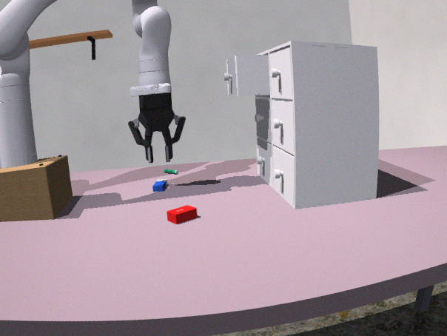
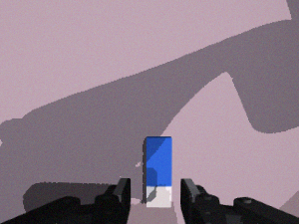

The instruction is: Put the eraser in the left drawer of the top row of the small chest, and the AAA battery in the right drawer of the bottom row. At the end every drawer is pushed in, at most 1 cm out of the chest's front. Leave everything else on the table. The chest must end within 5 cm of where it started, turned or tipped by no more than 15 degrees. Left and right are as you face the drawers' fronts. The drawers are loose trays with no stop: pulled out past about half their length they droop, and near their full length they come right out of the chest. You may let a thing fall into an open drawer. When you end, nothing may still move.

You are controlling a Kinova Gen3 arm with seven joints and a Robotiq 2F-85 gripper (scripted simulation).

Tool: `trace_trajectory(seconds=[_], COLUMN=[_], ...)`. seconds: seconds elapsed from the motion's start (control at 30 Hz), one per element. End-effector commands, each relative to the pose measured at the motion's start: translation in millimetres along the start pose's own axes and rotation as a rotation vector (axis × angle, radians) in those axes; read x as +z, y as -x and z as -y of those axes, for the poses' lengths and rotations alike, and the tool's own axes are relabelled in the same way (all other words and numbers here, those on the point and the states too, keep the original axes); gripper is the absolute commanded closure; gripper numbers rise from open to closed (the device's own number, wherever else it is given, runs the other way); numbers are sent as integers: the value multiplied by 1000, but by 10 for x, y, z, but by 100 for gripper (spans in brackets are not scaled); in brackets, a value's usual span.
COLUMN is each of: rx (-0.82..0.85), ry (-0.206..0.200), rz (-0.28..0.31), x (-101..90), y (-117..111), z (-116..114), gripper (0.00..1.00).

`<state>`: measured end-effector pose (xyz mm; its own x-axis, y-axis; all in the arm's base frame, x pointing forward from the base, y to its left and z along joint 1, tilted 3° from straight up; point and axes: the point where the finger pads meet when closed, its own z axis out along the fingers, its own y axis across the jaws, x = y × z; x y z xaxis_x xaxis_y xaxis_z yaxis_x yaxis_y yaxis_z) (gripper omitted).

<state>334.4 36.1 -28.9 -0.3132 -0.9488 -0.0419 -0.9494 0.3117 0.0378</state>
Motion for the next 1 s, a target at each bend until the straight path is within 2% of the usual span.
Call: trace_trajectory(seconds=[0.0,0.23,0.47,0.97], rx=[-1,-1,-1,-1], ry=[10,10,10,10], rz=[-4,-4,-4,-4], x=[94,277,364,395], y=[-9,-10,-11,-11], z=[-34,-34,-34,-34], gripper=[62,62,62,62])
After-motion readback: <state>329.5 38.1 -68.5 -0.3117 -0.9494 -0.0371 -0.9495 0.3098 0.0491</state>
